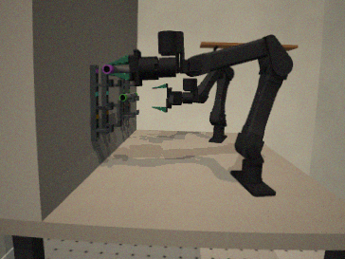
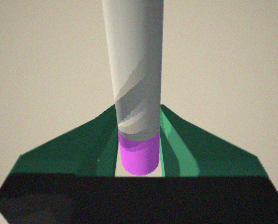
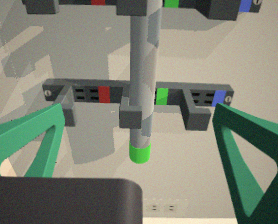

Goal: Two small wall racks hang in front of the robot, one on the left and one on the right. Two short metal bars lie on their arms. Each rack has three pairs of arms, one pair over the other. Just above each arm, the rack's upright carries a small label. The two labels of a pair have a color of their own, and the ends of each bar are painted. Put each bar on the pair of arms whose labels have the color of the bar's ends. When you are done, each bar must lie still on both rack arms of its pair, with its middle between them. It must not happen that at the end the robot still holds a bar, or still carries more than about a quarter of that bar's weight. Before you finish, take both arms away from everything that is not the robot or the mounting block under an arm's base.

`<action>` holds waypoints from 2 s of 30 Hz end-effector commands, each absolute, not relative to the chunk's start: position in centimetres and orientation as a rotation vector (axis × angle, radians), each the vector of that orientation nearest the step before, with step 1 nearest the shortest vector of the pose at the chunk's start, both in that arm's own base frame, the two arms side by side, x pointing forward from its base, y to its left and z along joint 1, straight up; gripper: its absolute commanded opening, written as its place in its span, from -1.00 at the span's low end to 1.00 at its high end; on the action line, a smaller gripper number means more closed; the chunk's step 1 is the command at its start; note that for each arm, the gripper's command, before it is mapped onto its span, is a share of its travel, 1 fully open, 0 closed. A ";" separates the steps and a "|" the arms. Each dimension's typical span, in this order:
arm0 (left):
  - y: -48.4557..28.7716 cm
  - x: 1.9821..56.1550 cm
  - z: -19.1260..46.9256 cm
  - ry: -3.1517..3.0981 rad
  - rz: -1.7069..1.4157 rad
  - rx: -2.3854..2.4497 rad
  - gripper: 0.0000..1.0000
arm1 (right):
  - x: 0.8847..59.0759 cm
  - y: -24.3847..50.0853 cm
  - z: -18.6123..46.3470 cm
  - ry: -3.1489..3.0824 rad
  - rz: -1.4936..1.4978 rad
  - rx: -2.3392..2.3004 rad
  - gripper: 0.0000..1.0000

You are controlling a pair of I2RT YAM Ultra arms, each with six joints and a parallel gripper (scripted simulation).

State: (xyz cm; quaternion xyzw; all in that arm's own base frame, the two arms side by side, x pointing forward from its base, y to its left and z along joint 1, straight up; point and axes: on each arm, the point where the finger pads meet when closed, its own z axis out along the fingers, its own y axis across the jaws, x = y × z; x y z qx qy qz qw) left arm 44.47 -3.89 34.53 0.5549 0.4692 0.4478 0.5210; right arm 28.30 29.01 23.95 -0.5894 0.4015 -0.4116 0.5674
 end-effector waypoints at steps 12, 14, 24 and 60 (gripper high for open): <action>-4.2 45.7 38.6 1.074 1.095 1.245 -1.00 | 28.4 28.5 24.8 0.951 -0.954 -1.351 1.00; -4.3 45.9 38.6 1.074 1.095 1.245 -1.00 | 28.4 28.5 24.8 0.951 -0.954 -1.351 1.00; -4.4 46.8 38.3 1.074 1.095 1.245 -1.00 | 28.4 28.5 24.8 0.951 -0.954 -1.351 1.00; -5.0 47.6 38.5 1.073 1.096 1.242 -1.00 | 28.4 28.5 24.8 0.951 -0.954 -1.351 1.00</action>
